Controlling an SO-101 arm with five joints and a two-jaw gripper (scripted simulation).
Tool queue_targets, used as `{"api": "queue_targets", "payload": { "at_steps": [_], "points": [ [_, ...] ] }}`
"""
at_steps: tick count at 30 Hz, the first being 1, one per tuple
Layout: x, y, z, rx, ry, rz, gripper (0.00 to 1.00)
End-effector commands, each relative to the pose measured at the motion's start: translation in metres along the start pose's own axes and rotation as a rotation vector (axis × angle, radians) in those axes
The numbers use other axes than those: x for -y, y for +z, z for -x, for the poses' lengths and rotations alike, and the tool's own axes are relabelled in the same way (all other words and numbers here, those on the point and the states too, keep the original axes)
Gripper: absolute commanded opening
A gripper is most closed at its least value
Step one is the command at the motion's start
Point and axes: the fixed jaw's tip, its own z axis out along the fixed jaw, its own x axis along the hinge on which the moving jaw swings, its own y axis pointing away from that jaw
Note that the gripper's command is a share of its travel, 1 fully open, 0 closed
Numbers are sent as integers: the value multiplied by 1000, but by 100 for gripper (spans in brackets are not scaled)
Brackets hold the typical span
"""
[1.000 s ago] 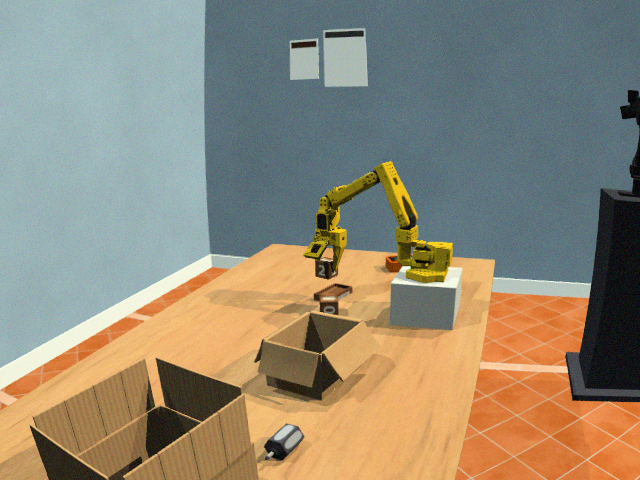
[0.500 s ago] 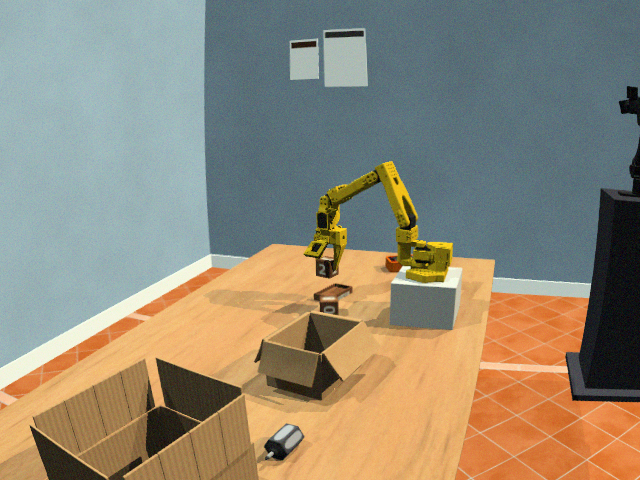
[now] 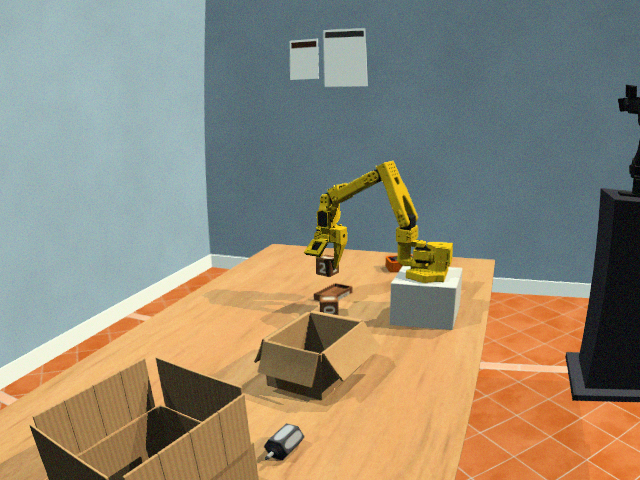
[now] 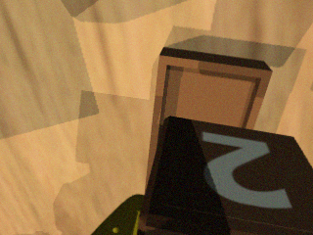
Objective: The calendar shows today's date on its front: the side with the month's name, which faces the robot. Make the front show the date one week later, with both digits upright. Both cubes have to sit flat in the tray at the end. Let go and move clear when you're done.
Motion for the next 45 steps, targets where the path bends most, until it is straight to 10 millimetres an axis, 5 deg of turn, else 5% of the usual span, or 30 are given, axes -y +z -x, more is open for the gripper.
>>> {"api": "queue_targets", "payload": {
  "at_steps": [1,22,33,45],
  "points": [
    [-1,-6,-1,2,15,-11,0],
    [-3,-6,7,2,-27,-11,0],
    [-18,-6,55,1,-262,-11,0],
    [-78,-5,128,-2,-734,-10,0]
  ]
}}
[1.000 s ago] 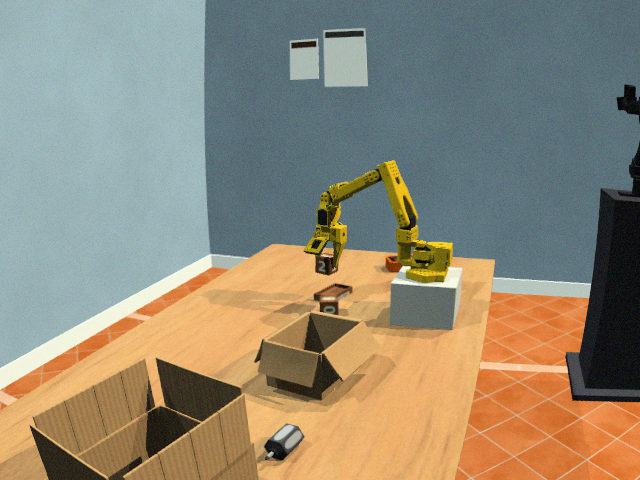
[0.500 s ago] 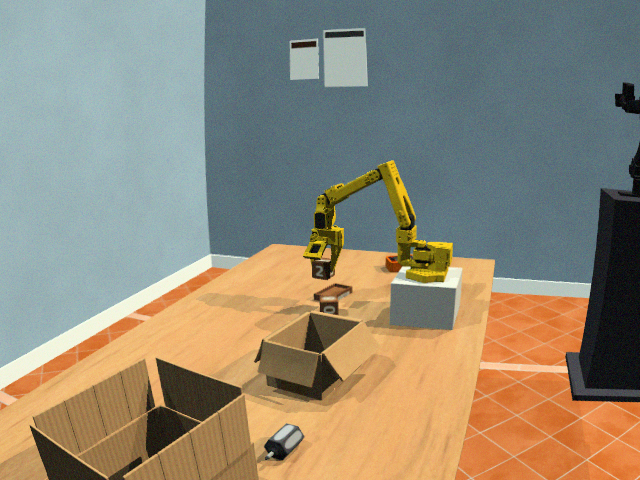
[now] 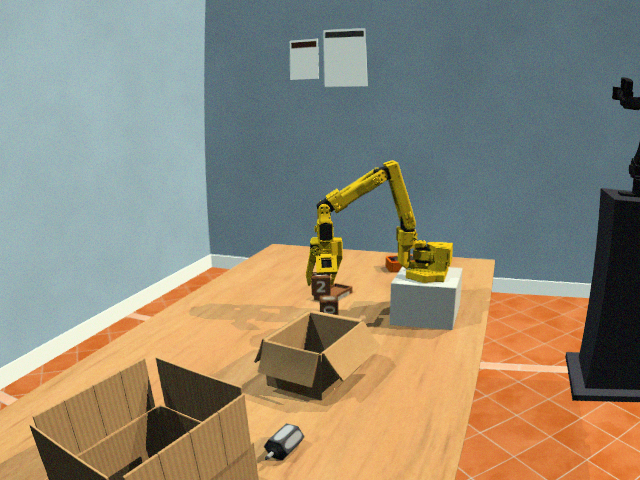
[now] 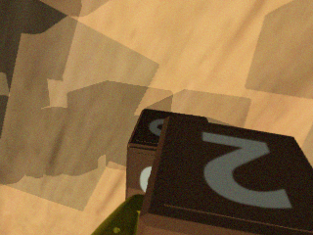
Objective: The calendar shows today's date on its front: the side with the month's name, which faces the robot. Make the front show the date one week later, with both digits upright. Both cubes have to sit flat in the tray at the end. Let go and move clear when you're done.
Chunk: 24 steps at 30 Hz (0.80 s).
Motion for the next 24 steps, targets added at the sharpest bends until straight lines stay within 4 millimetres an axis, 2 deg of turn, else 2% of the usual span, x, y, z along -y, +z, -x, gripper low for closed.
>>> {"api": "queue_targets", "payload": {
  "at_steps": [1,3,7,12,24],
  "points": [
    [-4,-2,30,1,-146,-21,0],
    [-4,-2,30,1,-146,-21,0],
    [-12,-2,50,0,-257,-20,0],
    [-19,-2,64,-1,-335,-20,0],
    [-21,-2,67,-1,-357,-20,0]
  ]
}}
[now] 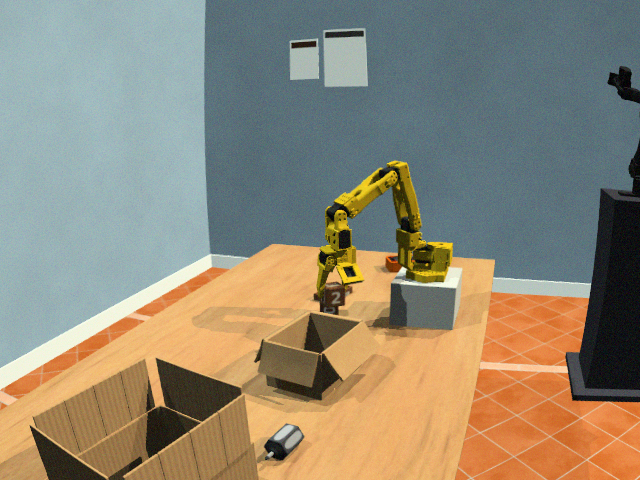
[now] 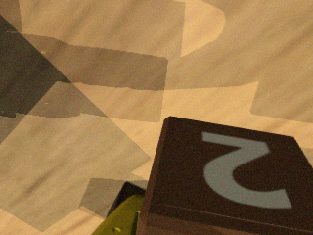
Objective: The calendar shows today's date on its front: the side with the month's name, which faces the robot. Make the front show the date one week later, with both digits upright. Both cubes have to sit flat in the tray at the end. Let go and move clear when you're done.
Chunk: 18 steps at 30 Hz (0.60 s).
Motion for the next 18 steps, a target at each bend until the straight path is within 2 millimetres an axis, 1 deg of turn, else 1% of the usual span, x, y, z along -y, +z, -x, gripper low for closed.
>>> {"api": "queue_targets", "payload": {
  "at_steps": [1,11,13,18],
  "points": [
    [0,-2,3,2,-5,-15,0],
    [-4,-2,18,2,-87,-15,0],
    [-4,-2,18,2,-87,-15,0],
    [-7,-1,27,1,-137,-15,0]
  ]
}}
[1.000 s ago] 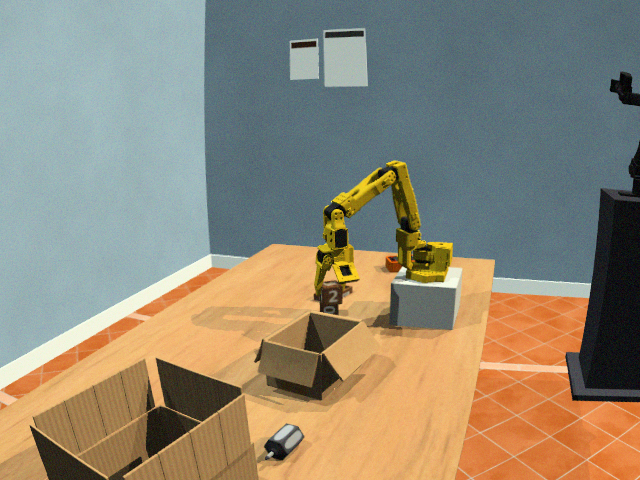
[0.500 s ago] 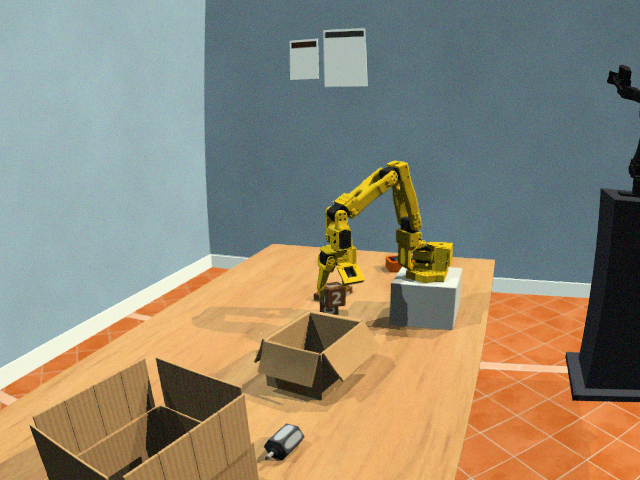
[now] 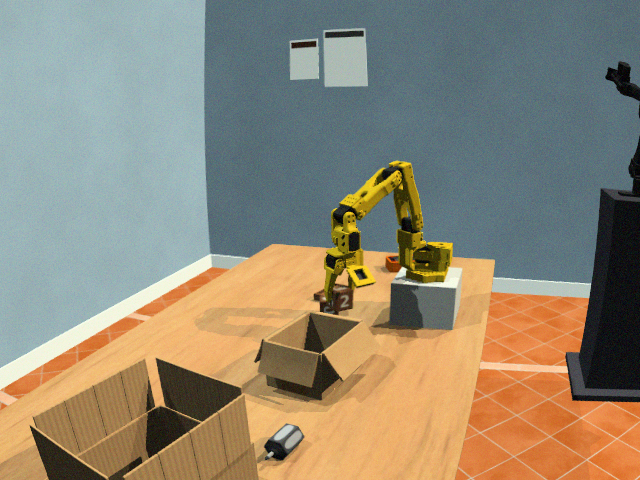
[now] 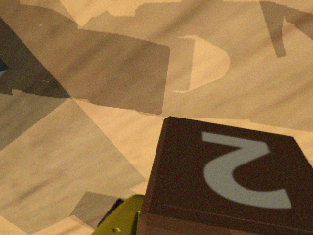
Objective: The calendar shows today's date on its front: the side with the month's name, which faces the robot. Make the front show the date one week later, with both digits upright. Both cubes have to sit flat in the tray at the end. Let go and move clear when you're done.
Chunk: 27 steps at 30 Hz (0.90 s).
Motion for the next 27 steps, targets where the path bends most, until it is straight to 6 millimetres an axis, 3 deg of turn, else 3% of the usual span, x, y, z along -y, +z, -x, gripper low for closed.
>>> {"api": "queue_targets", "payload": {
  "at_steps": [1,17,27],
  "points": [
    [0,-2,8,2,-32,-18,0],
    [-1,-1,13,2,-60,-18,0],
    [-1,11,13,2,-60,-18,0]
  ]
}}
